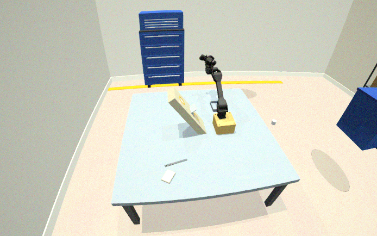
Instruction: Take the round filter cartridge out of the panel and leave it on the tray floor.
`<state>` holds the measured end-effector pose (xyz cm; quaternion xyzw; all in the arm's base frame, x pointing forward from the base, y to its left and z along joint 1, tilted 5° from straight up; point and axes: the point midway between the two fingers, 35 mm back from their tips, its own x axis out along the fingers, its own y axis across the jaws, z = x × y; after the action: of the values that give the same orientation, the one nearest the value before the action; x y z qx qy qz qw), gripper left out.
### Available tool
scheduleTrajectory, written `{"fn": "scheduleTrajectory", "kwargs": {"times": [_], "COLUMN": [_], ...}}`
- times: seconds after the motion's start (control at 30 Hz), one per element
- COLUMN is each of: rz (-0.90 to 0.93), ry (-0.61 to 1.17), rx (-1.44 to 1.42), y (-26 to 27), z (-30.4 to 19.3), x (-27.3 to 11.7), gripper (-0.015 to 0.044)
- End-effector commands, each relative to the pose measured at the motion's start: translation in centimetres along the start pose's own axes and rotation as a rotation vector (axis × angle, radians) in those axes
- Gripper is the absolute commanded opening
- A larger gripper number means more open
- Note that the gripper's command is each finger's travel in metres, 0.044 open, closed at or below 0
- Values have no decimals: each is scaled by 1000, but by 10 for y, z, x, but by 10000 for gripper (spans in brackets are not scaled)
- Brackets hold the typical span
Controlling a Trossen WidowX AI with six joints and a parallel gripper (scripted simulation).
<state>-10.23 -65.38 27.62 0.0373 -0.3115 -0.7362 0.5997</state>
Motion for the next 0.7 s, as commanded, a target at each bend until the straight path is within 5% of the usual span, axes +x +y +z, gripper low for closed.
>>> {"fn": "scheduleTrajectory", "kwargs": {"times": [0.0,0.3,0.67], "rz": [81,363,870], "ry": [102,289,331], "rx": [-164,-576,-1086], "y": [65,205,319], "z": [-8,-20,-7], "x": [-18,-101,-261], "gripper": [114,114,114]}}
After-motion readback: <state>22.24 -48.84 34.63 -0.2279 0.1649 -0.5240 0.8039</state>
